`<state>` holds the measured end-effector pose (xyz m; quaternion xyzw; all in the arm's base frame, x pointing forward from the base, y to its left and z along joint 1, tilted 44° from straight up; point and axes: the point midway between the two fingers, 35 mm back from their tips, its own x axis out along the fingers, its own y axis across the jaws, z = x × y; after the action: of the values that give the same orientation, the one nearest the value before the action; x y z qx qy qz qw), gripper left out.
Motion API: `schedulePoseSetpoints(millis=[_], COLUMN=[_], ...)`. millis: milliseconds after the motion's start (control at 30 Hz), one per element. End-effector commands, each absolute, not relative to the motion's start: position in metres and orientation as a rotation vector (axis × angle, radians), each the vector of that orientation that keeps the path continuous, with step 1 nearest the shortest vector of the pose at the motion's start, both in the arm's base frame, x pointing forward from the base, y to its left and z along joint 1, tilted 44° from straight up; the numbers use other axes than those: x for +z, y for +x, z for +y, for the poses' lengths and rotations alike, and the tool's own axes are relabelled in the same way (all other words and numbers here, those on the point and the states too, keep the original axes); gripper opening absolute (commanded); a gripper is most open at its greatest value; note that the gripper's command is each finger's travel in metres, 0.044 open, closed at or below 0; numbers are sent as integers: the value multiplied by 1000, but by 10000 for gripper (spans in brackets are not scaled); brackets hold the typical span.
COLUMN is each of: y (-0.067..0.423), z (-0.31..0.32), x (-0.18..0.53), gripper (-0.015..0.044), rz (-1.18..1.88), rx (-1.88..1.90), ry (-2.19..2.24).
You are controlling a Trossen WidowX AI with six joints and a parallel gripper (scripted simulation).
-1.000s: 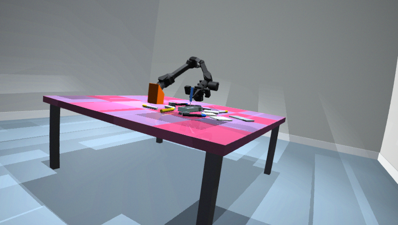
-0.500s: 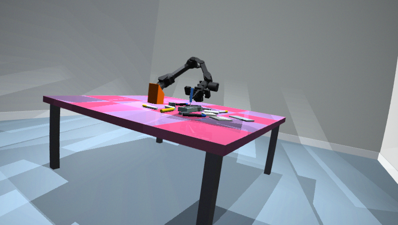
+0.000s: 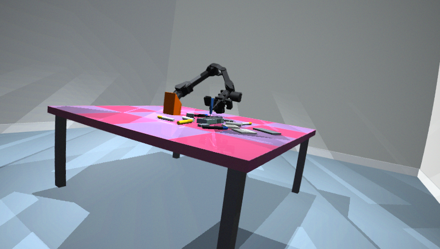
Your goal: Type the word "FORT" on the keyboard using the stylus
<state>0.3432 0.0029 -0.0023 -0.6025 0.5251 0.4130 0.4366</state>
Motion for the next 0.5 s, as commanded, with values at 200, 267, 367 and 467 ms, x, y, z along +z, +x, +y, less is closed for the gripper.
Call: schedulePoseSetpoints(millis=[200, 267, 367, 467], y=[343, 343, 343, 343], z=[6, 6, 7, 7], x=[-6, -7, -8, -8], gripper=[81, 81, 81, 81], rz=[1309, 1309, 1309, 1309], rx=[1030, 1030, 1030, 1030], ry=[-1495, -1495, -1495, -1495])
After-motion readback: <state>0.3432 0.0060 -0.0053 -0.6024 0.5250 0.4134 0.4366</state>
